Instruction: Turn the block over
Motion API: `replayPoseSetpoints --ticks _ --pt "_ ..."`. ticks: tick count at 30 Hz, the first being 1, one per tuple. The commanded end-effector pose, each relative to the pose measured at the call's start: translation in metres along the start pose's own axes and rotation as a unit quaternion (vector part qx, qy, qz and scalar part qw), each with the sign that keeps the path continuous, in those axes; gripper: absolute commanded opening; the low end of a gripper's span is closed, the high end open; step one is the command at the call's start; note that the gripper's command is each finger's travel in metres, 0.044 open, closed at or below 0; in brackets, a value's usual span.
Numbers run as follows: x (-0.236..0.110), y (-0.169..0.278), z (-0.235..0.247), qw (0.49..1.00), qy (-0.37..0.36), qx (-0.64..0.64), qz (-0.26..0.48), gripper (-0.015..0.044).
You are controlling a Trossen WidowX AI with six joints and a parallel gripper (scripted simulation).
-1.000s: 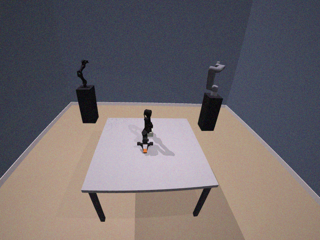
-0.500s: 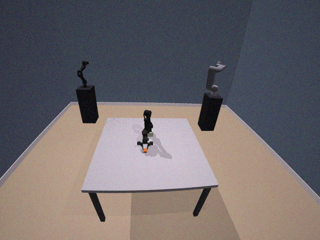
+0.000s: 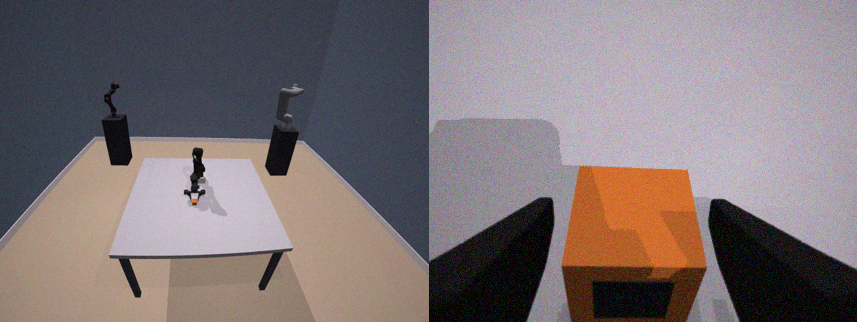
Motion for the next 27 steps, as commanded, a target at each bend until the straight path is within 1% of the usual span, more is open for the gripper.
replayPoseSetpoints --ticks 1,4,27 --pt "-0.0002 0.0003 0.0005 1.0 -0.003 0.003 0.0 0.0367" --pt "-0.0002 0.0003 0.0005 1.0 -0.003 0.003 0.0 0.044" --pt "-0.0002 0.0003 0.0005 1.0 -0.003 0.003 0.0 0.044"
Point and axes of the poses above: the point midway between the two fingers, 35 mm back from their tips, its own x axis out along the fingers, its own z axis across the jaws, y = z × x, the point moved 7 cm from there along -x, back along the fingers, and after that the axes turned 10 degrees about -x, right-handed, at the moved point
